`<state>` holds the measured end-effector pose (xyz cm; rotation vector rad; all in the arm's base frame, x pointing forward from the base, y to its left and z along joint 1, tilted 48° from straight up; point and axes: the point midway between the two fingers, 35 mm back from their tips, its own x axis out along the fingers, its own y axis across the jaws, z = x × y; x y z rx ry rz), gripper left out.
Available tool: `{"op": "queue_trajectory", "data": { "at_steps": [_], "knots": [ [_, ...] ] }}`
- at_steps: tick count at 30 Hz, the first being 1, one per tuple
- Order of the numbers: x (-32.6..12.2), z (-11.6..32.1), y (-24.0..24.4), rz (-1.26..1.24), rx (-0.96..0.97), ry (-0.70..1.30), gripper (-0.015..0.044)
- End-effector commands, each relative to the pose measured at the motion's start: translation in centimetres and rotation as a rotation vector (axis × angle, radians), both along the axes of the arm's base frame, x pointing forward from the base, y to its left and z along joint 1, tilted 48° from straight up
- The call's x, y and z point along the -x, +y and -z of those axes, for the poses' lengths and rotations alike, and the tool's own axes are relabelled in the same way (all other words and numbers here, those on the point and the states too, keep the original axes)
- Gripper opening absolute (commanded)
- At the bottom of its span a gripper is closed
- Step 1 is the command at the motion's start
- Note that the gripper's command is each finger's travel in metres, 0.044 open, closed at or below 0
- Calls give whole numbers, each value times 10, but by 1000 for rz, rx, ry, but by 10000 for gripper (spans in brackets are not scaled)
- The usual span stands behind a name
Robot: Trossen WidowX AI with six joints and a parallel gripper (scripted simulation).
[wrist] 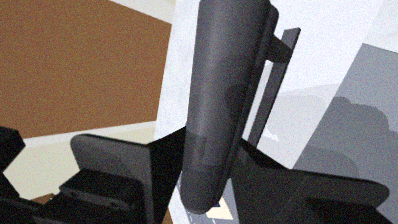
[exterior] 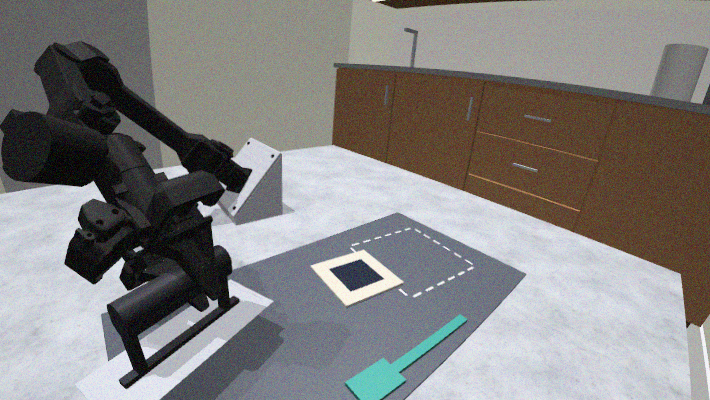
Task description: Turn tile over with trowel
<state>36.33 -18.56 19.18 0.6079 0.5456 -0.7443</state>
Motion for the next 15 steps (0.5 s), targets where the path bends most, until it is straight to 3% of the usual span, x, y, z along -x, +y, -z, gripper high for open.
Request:
{"op": "queue_trajectory", "data": {
  "at_steps": [1,15],
  "knots": [
    [-6,13,10,16,14,-14,0],
    [-11,61,42,160,108,-145,0]
  ]
}}
